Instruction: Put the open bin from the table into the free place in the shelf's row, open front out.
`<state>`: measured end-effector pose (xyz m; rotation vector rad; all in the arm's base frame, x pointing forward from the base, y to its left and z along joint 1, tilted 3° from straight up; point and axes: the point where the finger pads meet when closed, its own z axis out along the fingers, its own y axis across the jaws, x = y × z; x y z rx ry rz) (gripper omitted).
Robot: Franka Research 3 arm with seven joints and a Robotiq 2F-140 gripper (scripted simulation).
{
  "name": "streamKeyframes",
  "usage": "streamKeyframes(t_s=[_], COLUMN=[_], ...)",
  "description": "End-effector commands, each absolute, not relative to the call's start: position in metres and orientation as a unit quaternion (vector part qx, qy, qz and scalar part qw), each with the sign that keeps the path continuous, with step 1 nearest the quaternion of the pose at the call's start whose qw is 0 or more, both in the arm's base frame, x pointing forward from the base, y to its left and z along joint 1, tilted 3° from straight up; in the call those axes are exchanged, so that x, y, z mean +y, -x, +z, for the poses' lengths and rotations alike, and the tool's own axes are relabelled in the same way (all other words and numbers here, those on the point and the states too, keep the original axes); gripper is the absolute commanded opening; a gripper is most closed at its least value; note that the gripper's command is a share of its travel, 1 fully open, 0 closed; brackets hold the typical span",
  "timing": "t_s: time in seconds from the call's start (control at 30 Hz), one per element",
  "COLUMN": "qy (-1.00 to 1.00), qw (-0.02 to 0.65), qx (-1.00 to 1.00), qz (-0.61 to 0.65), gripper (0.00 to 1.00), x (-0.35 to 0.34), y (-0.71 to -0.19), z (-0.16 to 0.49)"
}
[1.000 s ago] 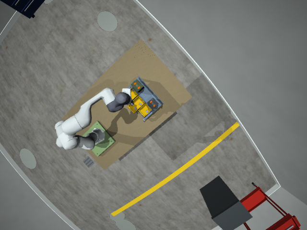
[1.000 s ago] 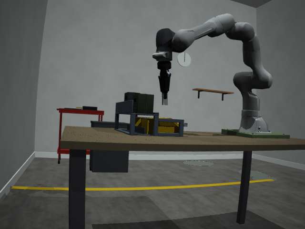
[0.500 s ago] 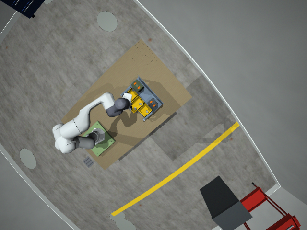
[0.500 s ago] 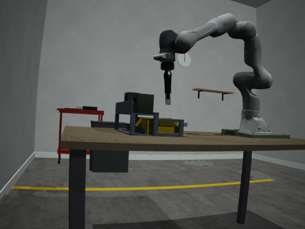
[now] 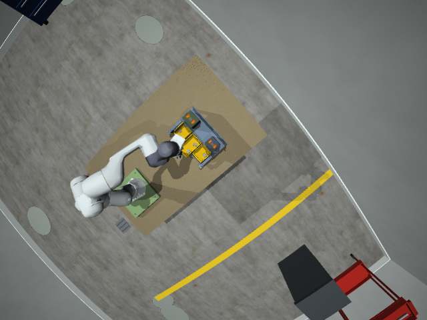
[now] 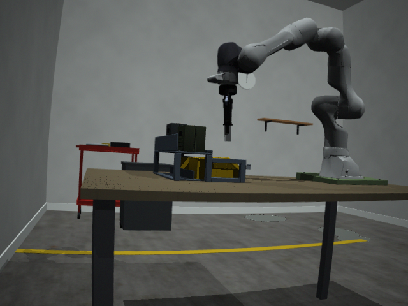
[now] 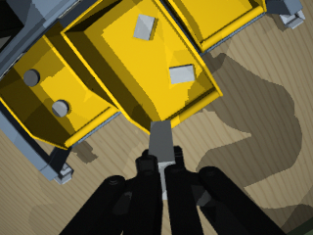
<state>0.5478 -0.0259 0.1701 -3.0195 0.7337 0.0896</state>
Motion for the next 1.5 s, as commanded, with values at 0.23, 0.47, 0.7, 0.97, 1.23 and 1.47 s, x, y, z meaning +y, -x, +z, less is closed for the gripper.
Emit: streamKeyframes(t_s=[0.23, 0.47, 0.7, 0.97, 1.23, 1.47], qy=[0.923, 0.899, 0.872, 0.84, 0.807, 0.776], qw=[0.005, 0.006, 0.008, 0.01, 0.013, 0.016], qx=[0.385, 0.438, 0.49, 0.542, 0.591, 0.631], qz=[0.012, 0.01, 0.009, 0.008, 0.008, 0.009], gripper=[0.0, 0.0, 0.0, 0.0, 0.0, 0.0], x=[-0.036, -0.04, -0.043, -0.045, -0.045, -0.045], y=[-0.536, -0.527, -0.517, -0.507, -0.496, -0.487], z=[0.168, 0.165, 0.161, 0.157, 0.152, 0.147])
